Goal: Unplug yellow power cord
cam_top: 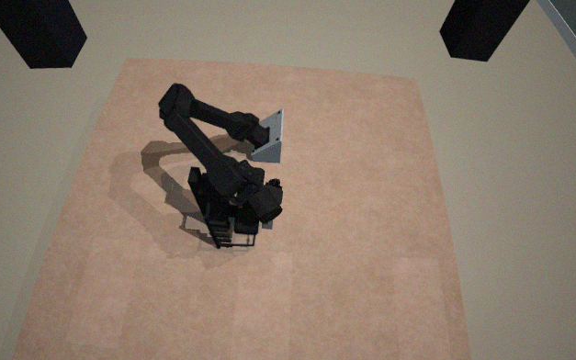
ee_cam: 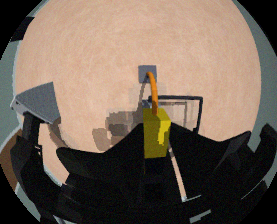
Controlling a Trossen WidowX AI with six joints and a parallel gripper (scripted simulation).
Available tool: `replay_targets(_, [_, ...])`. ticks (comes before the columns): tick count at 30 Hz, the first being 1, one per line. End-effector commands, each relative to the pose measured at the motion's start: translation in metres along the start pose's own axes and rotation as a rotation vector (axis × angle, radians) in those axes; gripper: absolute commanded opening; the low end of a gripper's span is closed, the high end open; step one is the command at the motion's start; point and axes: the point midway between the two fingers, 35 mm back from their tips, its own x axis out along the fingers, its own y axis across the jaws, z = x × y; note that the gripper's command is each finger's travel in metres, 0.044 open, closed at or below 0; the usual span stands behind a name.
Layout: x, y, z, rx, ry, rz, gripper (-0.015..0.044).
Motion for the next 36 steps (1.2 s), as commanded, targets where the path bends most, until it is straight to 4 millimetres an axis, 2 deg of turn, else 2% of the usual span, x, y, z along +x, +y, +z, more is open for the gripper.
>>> replay_targets(1, [-0.003,-0.001,0.018,-0.003,-0.031,-0.005,0.0000])
replay_targets(29, [-0.010,0.003,0.063,-0.004,-0.032,-0.005,0.0000])
replay_targets(30, [-0.002,0.000,0.043,0.023,-0.017,0.010,0.0026])
replay_targets(35, [-0.002,0.000,0.043,0.023,-0.017,0.010,0.0157])
replay_targets(36, [-0.002,0.000,0.043,0.023,-0.017,0.010,0.0160])
